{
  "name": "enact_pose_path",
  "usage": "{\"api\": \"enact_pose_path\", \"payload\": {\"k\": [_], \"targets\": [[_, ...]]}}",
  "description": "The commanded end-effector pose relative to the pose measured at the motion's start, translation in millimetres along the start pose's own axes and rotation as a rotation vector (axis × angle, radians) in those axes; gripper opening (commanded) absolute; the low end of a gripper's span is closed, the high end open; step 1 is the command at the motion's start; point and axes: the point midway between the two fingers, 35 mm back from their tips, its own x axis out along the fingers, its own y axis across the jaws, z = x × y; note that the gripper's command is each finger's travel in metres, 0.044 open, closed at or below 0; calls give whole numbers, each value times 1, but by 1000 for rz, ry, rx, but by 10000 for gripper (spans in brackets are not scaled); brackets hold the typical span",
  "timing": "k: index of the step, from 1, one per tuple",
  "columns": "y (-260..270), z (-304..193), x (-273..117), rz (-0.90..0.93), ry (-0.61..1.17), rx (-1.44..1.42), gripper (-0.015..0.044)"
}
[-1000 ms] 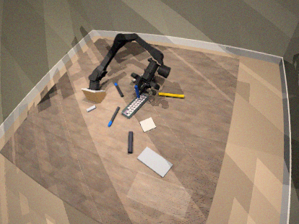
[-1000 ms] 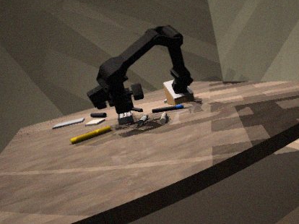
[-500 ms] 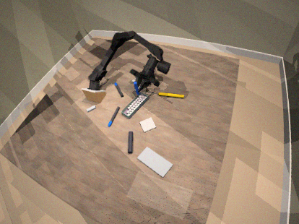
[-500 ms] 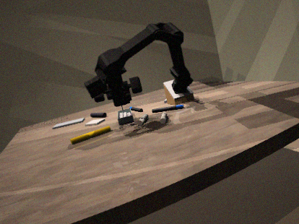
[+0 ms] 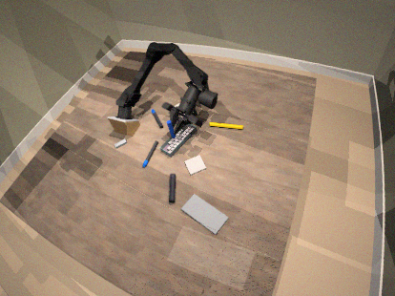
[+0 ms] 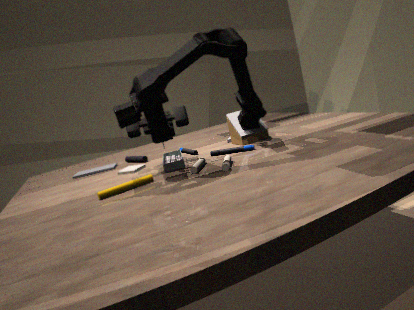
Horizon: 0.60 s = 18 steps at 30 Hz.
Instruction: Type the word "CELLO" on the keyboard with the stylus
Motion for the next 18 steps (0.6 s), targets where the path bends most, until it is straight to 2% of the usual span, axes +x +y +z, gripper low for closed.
{"api": "enact_pose_path", "payload": {"k": [1, 18], "targets": [[0, -11, 19, 5, 10, -8, 0], [1, 6, 29, 5, 9, -8, 0]]}}
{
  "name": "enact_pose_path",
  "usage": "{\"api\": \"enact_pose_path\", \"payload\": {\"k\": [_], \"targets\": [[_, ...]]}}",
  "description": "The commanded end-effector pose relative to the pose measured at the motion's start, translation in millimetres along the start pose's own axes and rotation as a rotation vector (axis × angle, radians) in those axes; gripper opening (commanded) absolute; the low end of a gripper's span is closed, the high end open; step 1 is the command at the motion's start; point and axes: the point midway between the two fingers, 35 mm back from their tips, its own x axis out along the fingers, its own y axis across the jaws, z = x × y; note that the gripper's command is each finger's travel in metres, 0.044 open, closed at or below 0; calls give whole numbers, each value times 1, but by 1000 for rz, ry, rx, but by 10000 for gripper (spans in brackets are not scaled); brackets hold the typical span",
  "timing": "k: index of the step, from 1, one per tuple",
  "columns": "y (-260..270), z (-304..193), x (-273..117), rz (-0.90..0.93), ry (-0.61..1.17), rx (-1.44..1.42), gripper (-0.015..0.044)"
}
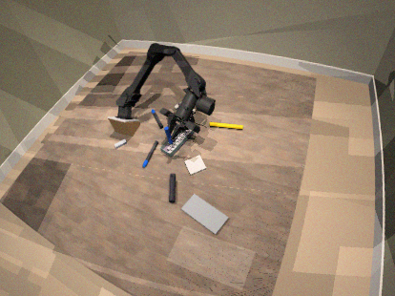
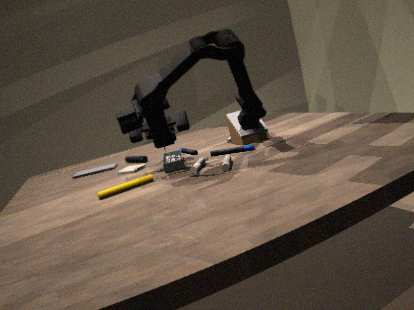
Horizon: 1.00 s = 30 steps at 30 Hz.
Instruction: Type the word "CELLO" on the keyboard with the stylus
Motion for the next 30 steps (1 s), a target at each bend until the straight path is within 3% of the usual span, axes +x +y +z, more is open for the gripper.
{"api": "enact_pose_path", "payload": {"k": [1, 5, 8, 30], "targets": [[0, 2, 2, 1, -2, 3, 0], [0, 2, 2, 1, -2, 3, 0], [1, 3, 4, 1, -2, 3, 79], [1, 9, 7, 1, -2, 3, 81]]}}
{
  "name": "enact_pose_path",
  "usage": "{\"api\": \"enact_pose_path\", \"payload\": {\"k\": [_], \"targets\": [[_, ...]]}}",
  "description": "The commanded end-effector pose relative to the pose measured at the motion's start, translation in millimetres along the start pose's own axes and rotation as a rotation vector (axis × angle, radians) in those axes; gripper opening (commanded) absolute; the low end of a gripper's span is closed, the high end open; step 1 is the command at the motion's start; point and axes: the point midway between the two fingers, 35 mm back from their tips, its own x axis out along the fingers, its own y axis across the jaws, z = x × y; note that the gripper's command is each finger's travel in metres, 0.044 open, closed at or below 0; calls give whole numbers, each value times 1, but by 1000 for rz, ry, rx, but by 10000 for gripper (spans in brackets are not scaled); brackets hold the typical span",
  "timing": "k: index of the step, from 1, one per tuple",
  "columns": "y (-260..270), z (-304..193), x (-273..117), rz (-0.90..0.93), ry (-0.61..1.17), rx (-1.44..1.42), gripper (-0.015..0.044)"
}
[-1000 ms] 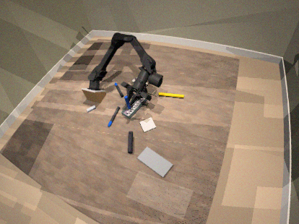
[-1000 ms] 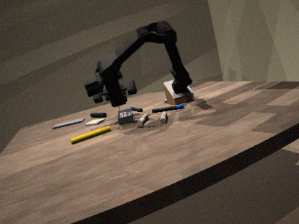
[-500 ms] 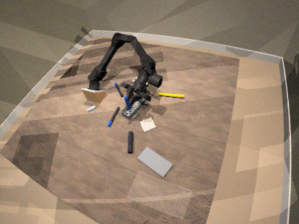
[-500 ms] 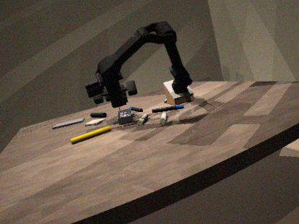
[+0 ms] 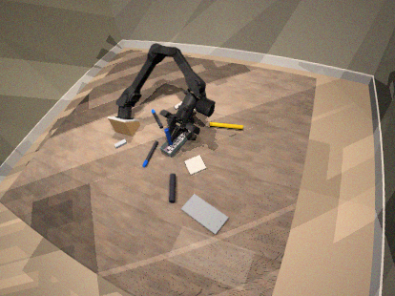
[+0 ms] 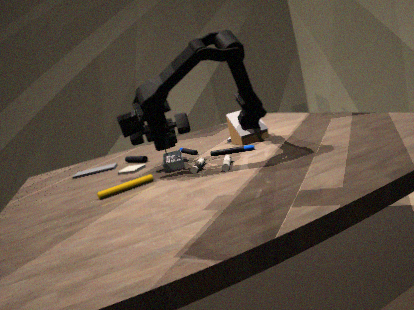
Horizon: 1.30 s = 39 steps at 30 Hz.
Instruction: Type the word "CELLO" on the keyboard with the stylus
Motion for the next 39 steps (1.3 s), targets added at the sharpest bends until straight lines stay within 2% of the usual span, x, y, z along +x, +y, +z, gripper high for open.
{"api": "enact_pose_path", "payload": {"k": [1, 39], "targets": [[0, 3, 1, 0, -5, 3, 81], [0, 15, 8, 0, -6, 3, 81]]}}
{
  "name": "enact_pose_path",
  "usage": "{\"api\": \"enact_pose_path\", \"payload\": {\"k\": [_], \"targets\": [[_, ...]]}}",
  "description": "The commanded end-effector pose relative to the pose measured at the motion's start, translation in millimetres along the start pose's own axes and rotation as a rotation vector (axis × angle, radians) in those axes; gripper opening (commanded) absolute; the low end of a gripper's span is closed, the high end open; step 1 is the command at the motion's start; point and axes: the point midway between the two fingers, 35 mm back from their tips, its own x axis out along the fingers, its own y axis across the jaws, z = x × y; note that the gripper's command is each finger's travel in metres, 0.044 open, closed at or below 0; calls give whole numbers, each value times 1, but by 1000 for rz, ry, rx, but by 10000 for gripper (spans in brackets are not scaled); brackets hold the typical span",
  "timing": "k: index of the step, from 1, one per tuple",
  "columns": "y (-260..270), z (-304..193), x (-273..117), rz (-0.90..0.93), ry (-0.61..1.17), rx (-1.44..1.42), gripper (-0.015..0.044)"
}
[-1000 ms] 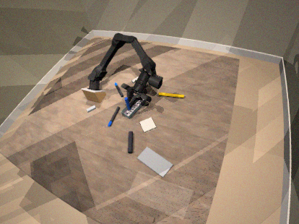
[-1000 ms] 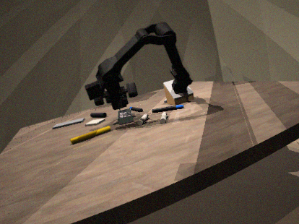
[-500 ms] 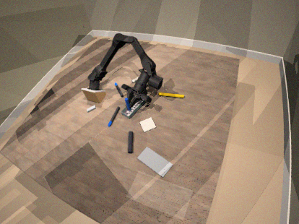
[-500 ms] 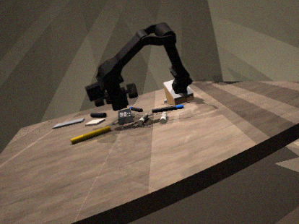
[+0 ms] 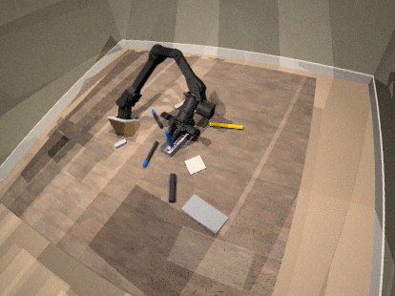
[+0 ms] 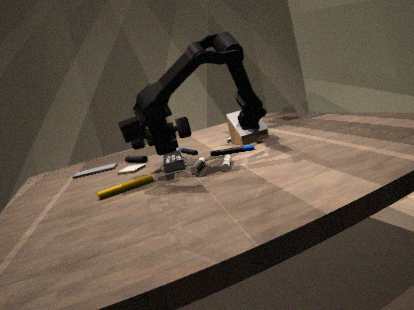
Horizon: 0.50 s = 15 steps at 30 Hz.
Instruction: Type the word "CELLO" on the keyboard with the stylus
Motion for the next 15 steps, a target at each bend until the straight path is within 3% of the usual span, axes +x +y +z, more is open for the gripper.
{"api": "enact_pose_path", "payload": {"k": [1, 15], "targets": [[0, 3, 1, 0, -6, 3, 81], [-1, -14, -9, -1, -5, 3, 81]]}}
